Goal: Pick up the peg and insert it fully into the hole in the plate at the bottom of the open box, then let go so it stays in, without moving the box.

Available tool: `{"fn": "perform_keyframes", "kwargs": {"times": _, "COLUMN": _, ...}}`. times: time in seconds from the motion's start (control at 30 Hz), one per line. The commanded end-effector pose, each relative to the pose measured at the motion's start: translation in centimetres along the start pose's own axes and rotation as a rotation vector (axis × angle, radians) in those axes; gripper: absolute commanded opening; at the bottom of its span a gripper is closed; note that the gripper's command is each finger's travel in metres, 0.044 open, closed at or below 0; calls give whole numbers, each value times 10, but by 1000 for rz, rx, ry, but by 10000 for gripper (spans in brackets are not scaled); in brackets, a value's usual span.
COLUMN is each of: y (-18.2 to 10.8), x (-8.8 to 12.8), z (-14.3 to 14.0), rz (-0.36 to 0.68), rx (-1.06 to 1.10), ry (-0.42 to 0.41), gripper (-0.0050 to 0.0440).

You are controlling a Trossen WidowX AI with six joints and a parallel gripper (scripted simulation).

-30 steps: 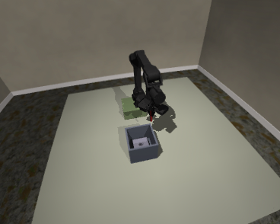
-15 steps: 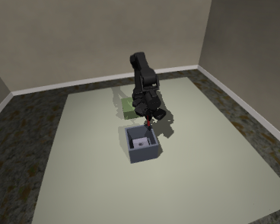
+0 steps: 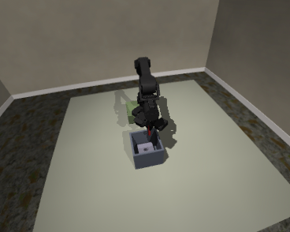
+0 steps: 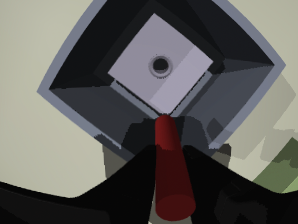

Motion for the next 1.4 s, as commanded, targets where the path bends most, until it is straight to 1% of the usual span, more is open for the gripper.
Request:
{"fn": "perform_keyframes", "kwargs": {"times": 0.0, "y": 16, "x": -2, "z": -3, "rz": 6, "rx": 8, "ry": 1, "gripper": 0}}
{"fn": "perform_keyframes", "kwargs": {"times": 0.17, "y": 31, "x": -4, "z": -6, "rz": 12, "rx": 14, "ry": -1, "gripper": 0}}
{"fn": "perform_keyframes", "kwargs": {"times": 0.37, "y": 34, "x": -5, "z": -7, "rz": 13, "rx": 15, "ry": -2, "gripper": 0}}
{"fn": "perform_keyframes", "kwargs": {"times": 0.47, "y": 34, "x": -9, "z": -7, "rz": 13, "rx": 15, "ry": -2, "gripper": 0}}
{"fn": "perform_keyframes", "kwargs": {"times": 0.73, "y": 35, "x": -32, "z": -7, "rz": 13, "rx": 15, "ry": -2, "gripper": 0}}
{"fn": "perform_keyframes", "kwargs": {"times": 0.8, "y": 35, "x": -32, "z": -7, "rz": 13, "rx": 15, "ry": -2, "gripper": 0}}
{"fn": "perform_keyframes", "kwargs": {"times": 1.3, "y": 34, "x": -75, "z": -7, "rz": 13, "rx": 15, "ry": -2, "gripper": 0}}
{"fn": "perform_keyframes", "kwargs": {"times": 1.37, "y": 34, "x": -75, "z": -7, "rz": 13, "rx": 15, "ry": -2, "gripper": 0}}
Point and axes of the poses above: the point midway between the two fingers, 35 mm back from their tips, its own x axis back along the fingers, its own z axis across the jaws, y = z × x, the point moved 6 cm from there along x, back along the fingers, and after that the axes turned 15 degrees about x, right-handed, at the moved point
